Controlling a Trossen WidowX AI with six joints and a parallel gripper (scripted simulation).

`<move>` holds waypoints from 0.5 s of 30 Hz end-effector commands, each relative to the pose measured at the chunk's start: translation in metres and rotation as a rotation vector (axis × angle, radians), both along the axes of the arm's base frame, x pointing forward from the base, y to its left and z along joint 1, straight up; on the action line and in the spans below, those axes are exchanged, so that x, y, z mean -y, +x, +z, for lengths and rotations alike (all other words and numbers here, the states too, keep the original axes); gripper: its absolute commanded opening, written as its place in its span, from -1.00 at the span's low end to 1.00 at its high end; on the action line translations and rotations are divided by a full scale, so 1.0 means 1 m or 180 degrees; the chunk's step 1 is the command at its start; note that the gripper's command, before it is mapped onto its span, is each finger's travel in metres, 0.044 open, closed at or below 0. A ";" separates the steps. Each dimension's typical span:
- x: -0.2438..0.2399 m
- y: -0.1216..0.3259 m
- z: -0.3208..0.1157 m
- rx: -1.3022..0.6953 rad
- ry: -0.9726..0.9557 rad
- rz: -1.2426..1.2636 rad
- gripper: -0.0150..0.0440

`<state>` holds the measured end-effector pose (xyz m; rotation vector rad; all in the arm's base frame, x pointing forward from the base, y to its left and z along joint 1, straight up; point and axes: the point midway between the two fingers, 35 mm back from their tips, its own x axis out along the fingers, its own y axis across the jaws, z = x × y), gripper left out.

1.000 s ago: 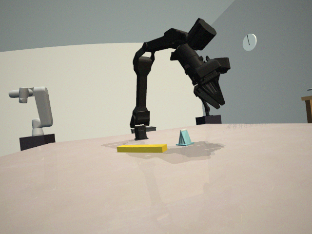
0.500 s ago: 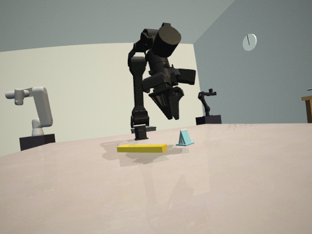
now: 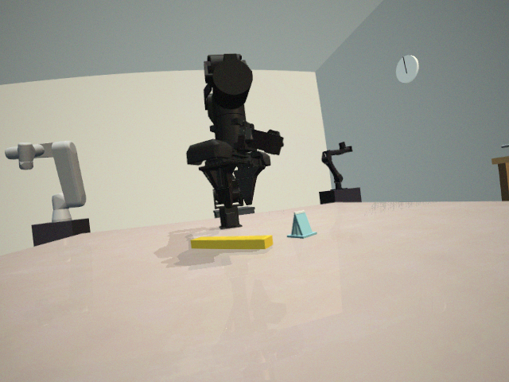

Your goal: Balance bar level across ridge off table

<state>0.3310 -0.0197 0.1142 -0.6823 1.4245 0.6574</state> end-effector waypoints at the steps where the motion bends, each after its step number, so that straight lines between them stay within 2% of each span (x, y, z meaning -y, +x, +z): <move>1: 0.001 -0.001 -0.018 -0.0039 -0.0013 0.0022 0.58; 5: 0.001 -0.002 -0.038 -0.0039 -0.0013 0.0022 0.58; 15: 0.001 -0.001 -0.046 -0.0039 -0.0013 0.0022 0.58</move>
